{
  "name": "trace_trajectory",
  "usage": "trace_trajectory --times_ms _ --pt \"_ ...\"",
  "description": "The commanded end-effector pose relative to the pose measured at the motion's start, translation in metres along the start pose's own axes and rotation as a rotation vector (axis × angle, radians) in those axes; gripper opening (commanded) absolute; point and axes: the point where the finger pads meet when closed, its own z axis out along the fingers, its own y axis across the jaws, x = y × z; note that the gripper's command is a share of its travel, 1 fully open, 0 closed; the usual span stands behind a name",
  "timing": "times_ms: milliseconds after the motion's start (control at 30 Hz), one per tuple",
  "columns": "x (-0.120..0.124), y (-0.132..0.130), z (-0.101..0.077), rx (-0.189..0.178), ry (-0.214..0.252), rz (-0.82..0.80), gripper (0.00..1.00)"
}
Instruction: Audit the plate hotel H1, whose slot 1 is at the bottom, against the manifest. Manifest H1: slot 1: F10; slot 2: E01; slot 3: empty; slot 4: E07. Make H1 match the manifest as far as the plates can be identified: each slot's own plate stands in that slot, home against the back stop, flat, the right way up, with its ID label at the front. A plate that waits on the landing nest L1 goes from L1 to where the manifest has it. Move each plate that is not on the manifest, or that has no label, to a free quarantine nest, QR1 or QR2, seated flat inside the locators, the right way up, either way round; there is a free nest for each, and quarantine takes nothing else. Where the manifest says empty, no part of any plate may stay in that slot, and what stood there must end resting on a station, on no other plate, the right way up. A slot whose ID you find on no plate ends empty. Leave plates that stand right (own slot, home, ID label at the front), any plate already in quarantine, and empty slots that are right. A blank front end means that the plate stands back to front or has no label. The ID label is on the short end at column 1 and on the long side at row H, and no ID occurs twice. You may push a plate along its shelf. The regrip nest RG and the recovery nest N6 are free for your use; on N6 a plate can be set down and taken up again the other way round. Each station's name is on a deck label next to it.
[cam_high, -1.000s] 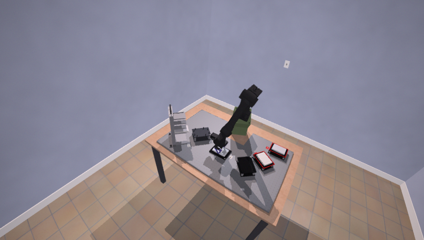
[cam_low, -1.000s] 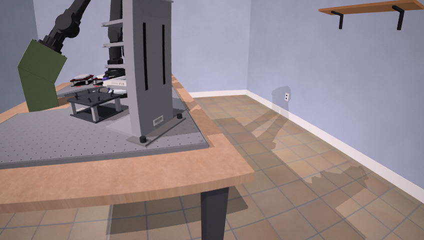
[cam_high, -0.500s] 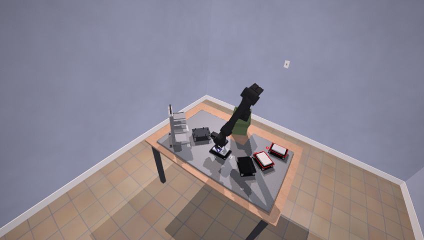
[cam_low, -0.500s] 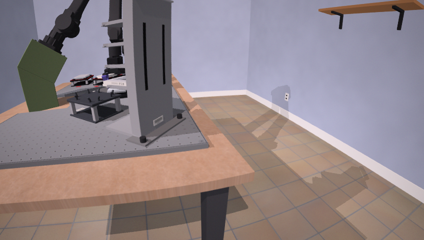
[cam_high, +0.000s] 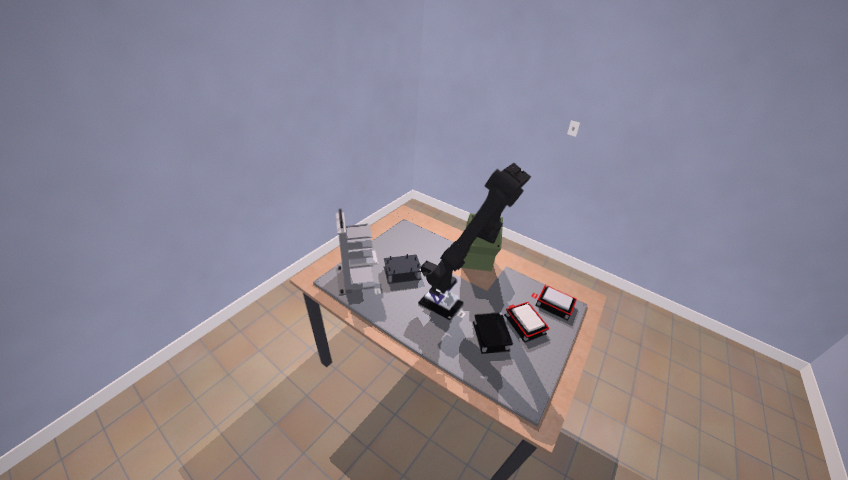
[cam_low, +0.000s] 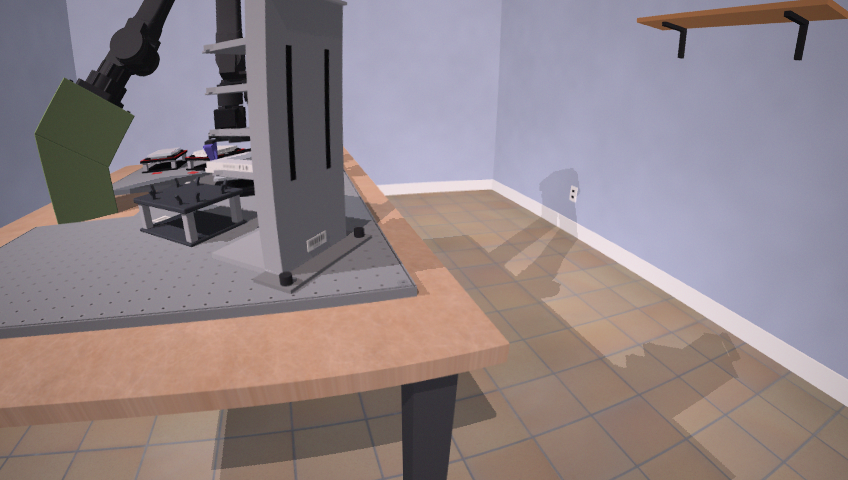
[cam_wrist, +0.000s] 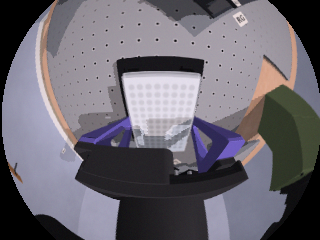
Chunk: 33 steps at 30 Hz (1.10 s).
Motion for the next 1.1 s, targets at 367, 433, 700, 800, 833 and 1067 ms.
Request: trace_trajectory --times_ms 367,433,700,800,833,1067 --pt "-0.004 0.003 -0.02 -0.018 -0.009 0.0 0.86" --pt "-0.004 0.002 -0.022 -0.017 -0.009 0.0 0.86" --pt "-0.004 0.004 -0.028 -0.02 -0.009 -0.001 0.86" --pt "-0.004 0.003 -0.031 -0.018 -0.009 0.0 0.86" --pt "-0.004 0.003 -0.032 -0.018 -0.009 0.0 0.86" --pt "-0.004 0.005 -0.04 -0.022 -0.009 -0.002 0.86"
